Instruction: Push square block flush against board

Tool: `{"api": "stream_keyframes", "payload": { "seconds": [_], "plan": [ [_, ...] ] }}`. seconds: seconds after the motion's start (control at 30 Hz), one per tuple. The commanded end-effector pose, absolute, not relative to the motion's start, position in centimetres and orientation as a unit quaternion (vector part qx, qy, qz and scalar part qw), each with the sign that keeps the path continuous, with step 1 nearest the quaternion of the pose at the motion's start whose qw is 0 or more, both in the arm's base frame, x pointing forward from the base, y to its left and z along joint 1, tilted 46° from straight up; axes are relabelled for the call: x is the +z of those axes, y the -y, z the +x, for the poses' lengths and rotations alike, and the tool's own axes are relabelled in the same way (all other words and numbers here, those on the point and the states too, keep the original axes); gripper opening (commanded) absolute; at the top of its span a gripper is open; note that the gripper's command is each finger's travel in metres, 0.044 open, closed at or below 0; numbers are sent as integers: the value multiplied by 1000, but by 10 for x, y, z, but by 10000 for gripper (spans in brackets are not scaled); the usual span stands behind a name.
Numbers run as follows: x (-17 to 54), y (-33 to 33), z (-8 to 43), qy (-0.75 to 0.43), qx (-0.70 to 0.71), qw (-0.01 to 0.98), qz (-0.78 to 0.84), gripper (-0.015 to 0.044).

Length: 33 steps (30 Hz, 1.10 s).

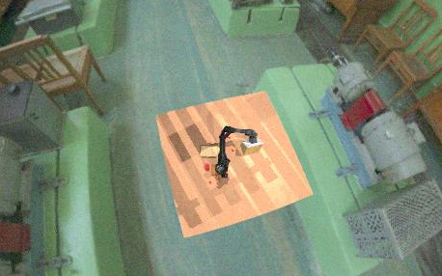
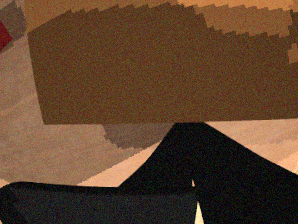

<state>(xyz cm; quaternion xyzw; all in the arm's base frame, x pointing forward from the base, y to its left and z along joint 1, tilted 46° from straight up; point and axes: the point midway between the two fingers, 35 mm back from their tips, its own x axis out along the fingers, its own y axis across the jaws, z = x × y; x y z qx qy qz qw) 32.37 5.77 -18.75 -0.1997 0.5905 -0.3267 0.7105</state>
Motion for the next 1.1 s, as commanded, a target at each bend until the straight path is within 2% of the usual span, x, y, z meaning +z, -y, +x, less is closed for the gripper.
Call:
{"api": "stream_keyframes", "payload": {
  "seconds": [0.0,1.07],
  "plan": [
    [-186,-57,332,-589,-327,711,-202,0],
    [-173,-51,383,-588,-328,711,-203,0]
  ]
}}
